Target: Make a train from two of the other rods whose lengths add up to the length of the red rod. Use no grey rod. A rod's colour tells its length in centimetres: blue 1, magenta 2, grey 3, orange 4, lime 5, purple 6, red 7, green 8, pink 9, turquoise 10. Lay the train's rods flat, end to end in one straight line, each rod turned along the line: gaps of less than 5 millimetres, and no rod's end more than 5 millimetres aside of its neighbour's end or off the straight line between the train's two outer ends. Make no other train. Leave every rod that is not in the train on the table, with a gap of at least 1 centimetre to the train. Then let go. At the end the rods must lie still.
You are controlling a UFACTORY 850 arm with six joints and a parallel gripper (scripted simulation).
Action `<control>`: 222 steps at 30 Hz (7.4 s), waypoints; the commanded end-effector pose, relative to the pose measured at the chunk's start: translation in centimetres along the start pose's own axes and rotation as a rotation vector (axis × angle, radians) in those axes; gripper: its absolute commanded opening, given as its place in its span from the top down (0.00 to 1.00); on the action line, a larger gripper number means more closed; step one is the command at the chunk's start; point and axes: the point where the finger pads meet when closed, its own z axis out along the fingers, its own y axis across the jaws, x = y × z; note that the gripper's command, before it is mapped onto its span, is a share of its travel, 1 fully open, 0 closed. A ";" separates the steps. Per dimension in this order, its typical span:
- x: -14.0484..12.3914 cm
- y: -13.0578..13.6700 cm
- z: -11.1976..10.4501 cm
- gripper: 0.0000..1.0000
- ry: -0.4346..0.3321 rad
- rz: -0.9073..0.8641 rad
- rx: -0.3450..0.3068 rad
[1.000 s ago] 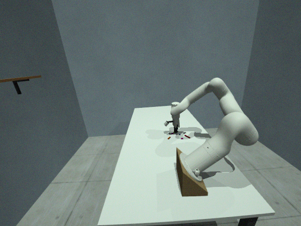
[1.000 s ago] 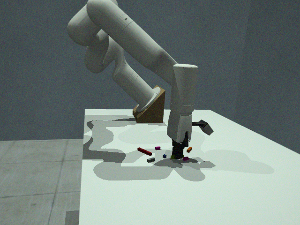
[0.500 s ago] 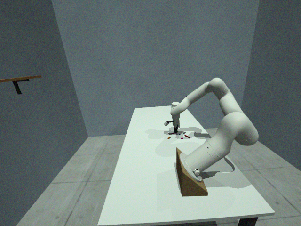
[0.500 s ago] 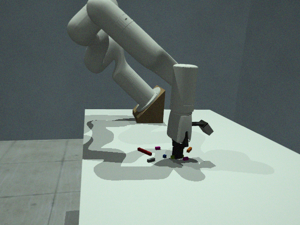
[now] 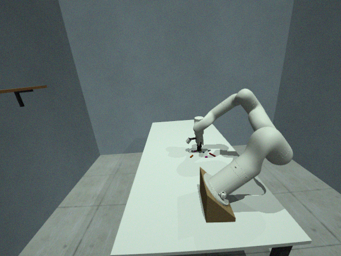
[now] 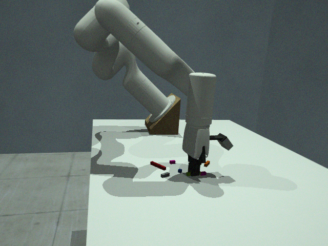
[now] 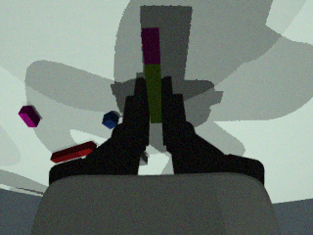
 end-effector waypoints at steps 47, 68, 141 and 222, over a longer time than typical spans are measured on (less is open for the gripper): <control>0.0 0.1 0.3 0.88 0.000 0.001 -0.002; 0.0 0.1 0.3 0.76 0.000 0.001 -0.002; 0.0 0.1 -15.0 0.00 0.000 0.001 -0.002; 0.0 0.1 -17.4 0.00 0.000 0.001 -0.002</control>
